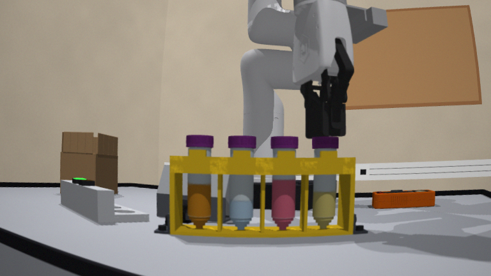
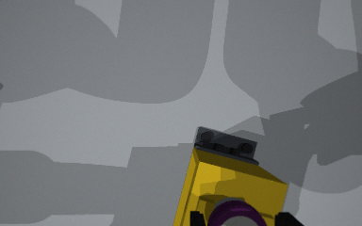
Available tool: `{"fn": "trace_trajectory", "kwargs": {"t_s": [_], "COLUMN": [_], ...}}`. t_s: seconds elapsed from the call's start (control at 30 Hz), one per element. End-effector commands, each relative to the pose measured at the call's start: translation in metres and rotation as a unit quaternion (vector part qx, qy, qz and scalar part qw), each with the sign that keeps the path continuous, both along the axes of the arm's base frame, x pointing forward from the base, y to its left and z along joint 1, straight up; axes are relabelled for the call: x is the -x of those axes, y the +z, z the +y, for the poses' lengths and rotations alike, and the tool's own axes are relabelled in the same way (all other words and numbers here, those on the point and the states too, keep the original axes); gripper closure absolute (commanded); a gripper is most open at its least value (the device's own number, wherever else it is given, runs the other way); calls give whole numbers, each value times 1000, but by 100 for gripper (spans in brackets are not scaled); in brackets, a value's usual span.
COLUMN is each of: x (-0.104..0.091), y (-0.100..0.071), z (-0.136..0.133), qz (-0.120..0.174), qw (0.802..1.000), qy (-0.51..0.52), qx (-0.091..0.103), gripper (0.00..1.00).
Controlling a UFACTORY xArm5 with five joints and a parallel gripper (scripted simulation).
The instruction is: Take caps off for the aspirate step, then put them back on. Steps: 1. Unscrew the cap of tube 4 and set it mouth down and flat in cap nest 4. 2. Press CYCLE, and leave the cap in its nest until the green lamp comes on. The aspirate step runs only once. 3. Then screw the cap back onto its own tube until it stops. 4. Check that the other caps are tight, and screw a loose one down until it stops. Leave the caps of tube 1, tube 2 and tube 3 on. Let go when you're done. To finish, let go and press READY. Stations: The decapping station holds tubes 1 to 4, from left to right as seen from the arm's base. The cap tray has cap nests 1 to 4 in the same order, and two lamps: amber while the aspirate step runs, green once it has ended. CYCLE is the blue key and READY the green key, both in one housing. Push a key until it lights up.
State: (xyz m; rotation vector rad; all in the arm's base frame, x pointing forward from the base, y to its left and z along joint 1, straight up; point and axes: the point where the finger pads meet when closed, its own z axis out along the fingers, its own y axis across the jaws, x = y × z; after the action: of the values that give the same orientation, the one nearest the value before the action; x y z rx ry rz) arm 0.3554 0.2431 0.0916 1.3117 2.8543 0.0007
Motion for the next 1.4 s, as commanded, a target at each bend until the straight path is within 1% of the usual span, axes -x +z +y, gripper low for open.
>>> {"fn": "trace_trajectory", "kwargs": {"t_s": [0.0,0.97,1.0,1.37], "x": [-2,-2,-2,-2], "y": [-1,-11,-11,-11], "z": [1,1,1,1], "qz": [-2,-2,-2,-2], "qw": [1000,1000,1000,1000], "qy": [0,0,0,0], "qx": [-3,-3,-3,-3], "gripper": [54,54,100,100]}}
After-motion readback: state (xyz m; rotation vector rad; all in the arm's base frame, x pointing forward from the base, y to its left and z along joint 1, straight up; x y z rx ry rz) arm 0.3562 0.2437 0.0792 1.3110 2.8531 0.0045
